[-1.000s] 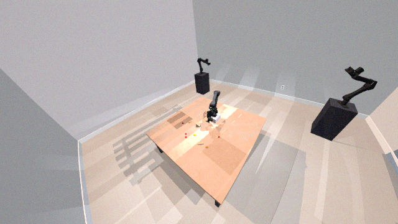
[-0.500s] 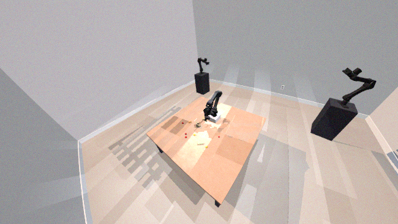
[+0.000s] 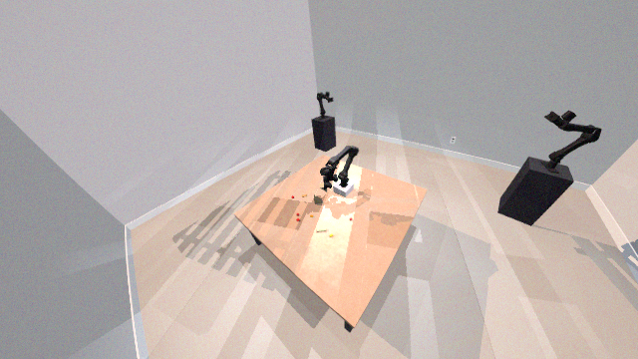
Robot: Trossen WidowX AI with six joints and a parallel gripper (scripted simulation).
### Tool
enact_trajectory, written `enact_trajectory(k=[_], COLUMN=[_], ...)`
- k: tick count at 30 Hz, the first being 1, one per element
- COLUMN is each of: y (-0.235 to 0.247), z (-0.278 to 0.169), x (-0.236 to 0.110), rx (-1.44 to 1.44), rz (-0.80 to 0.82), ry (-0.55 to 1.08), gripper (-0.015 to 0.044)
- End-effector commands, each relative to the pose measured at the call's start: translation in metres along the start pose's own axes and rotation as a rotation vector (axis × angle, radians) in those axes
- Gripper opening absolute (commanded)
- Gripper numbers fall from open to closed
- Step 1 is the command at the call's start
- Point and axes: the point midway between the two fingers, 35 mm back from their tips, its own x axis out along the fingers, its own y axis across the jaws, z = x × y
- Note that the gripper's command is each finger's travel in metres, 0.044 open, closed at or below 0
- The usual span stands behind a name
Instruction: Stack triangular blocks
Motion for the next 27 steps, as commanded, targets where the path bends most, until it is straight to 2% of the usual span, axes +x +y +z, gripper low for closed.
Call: enact_trajectory(k=[1, 18, 27], y=[0.002, 0.001, 0.0], z=[-0.006, -0.008, -0.009], x=[-0.002, 0.072, 0.088], rx=[-0.005, -0.005, -0.005], rz=[-0.007, -0.007, -0.007], ry=[0.002, 0.005, 0.005], gripper=[0.0, 0.0, 0.0])
